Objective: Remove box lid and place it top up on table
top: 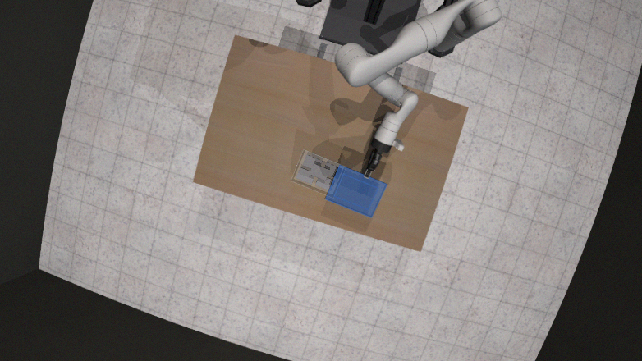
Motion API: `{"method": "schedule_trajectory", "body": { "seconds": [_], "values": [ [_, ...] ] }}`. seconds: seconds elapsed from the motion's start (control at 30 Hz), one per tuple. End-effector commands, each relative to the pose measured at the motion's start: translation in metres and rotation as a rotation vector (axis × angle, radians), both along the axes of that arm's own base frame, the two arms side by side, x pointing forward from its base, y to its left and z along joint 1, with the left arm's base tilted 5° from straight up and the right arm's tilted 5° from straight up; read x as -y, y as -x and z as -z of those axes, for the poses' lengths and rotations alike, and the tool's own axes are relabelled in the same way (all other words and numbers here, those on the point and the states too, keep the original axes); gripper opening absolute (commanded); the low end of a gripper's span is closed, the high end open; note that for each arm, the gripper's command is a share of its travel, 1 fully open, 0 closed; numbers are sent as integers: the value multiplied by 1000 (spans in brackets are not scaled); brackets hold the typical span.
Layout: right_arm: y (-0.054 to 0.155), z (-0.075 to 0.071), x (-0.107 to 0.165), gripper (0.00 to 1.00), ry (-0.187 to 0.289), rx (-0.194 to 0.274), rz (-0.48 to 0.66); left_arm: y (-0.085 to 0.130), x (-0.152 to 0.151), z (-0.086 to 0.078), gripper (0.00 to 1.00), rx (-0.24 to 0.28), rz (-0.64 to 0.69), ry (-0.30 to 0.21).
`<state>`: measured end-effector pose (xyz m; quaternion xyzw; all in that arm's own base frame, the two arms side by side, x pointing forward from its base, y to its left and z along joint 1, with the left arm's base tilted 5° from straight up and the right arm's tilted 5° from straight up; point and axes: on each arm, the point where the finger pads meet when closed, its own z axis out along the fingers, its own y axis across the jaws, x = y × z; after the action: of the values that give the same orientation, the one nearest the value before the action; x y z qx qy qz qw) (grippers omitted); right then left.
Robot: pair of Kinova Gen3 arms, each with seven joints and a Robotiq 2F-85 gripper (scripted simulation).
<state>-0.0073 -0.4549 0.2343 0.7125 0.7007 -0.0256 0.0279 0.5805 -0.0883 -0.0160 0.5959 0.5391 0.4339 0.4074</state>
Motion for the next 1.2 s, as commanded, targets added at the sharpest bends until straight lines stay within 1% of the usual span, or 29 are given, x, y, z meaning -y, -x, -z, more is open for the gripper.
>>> {"method": "schedule_trajectory", "body": {
  "seconds": [0.0,0.53,0.6,1.0,1.17],
  "values": [
    [0,-1,0,1000,2,0,0,0,-6,-2,233,2,1,1],
    [0,-1,0,1000,2,0,0,0,-51,-5,233,2,1,1],
    [0,-1,0,1000,2,0,0,0,-51,-5,233,2,1,1],
    [0,-1,0,1000,2,0,0,1,-75,-7,233,2,1,1],
    [0,-1,0,1000,2,0,0,1,-79,-7,233,2,1,1]
  ]
}}
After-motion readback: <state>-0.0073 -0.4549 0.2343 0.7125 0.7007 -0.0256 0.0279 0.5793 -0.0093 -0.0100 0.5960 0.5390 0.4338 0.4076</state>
